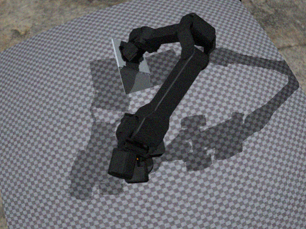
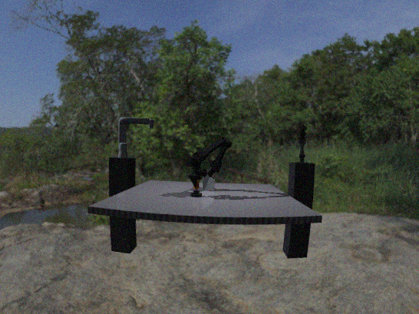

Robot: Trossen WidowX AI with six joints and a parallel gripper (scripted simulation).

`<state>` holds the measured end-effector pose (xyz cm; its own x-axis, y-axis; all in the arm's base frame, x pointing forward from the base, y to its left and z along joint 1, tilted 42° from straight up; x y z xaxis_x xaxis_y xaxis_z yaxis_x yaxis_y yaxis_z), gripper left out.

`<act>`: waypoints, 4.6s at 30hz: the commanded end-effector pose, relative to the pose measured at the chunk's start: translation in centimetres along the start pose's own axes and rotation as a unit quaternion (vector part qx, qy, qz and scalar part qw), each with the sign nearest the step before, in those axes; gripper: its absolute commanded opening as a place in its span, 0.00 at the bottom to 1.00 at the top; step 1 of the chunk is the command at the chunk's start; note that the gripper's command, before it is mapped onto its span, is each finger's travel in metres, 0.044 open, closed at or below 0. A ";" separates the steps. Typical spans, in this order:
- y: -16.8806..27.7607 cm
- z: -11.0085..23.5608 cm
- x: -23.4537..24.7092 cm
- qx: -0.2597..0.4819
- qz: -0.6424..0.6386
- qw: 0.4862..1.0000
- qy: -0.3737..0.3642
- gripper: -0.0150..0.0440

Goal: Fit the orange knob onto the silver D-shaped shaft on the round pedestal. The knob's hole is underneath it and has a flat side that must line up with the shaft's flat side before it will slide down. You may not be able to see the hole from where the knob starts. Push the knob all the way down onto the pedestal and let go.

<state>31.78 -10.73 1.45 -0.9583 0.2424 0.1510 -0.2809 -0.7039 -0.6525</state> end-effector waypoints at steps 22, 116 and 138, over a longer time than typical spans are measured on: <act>0.0 0.0 0.1 0.000 0.107 0.994 0.000 0.25; 0.0 -0.9 0.0 0.000 0.409 0.913 0.000 0.25; -0.2 -1.7 0.0 0.001 0.413 0.911 -0.002 0.52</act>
<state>31.91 -9.43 0.22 -0.8434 -0.3718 -0.3878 0.5351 -0.6462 -0.5442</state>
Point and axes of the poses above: the point midway between the two fingers, 35 mm back from their tips, its own z axis back along the fingers, its own x axis across the jaws, y = z × x, the point moved 10 cm from there along z, back along the fingers, and after that the axes turned 4 degrees about -z, right-handed, at the moved point
